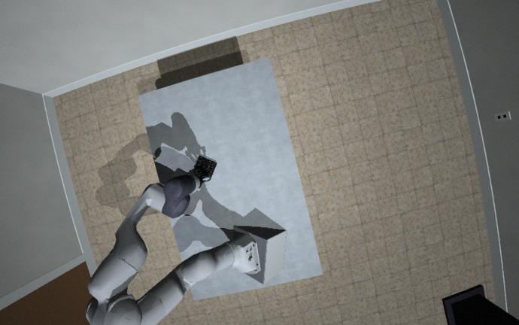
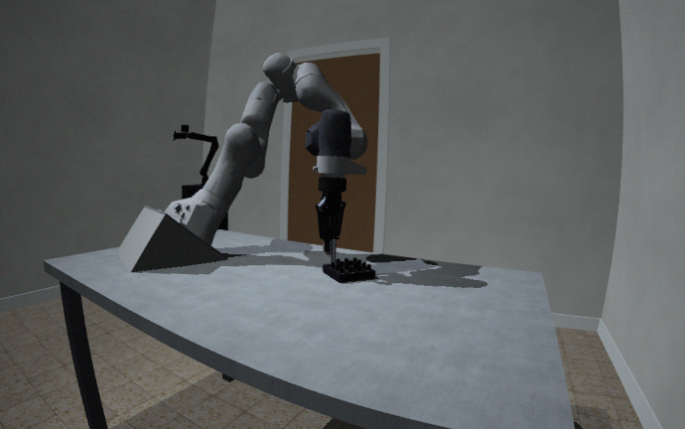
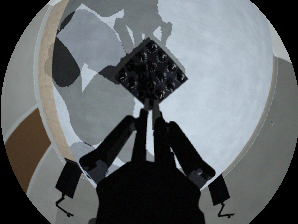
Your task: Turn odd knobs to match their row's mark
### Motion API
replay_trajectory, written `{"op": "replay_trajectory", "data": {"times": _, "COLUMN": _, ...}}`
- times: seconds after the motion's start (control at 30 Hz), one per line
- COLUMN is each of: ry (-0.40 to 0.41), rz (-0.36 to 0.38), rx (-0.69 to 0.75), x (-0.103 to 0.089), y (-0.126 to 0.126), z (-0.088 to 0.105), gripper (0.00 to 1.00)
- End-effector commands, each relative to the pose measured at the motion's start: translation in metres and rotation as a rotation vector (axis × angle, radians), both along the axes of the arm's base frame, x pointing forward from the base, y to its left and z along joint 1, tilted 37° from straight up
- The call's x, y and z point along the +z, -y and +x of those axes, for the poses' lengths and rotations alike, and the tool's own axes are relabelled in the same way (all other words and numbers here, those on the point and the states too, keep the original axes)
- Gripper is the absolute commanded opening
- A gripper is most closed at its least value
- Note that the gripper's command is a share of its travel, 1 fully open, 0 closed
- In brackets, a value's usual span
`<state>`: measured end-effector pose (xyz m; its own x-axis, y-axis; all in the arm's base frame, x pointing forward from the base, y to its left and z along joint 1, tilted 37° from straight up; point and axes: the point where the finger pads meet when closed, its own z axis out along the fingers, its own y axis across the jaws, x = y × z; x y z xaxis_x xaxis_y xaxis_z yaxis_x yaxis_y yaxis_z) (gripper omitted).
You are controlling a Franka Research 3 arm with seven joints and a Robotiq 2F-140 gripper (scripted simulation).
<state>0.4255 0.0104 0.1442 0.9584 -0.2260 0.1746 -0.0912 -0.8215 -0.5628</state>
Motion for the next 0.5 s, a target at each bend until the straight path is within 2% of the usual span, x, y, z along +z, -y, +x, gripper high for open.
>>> {"op": "replay_trajectory", "data": {"times": 0.0, "ry": 0.089, "rz": -0.037, "rx": 0.123, "x": -0.0006, "y": 0.0010, "z": 0.0001, "gripper": 0.05}}
{"op": "replay_trajectory", "data": {"times": 0.47, "ry": 0.191, "rz": -0.091, "rx": 0.279, "x": -0.0006, "y": 0.0010, "z": 0.0001, "gripper": 0.05}}
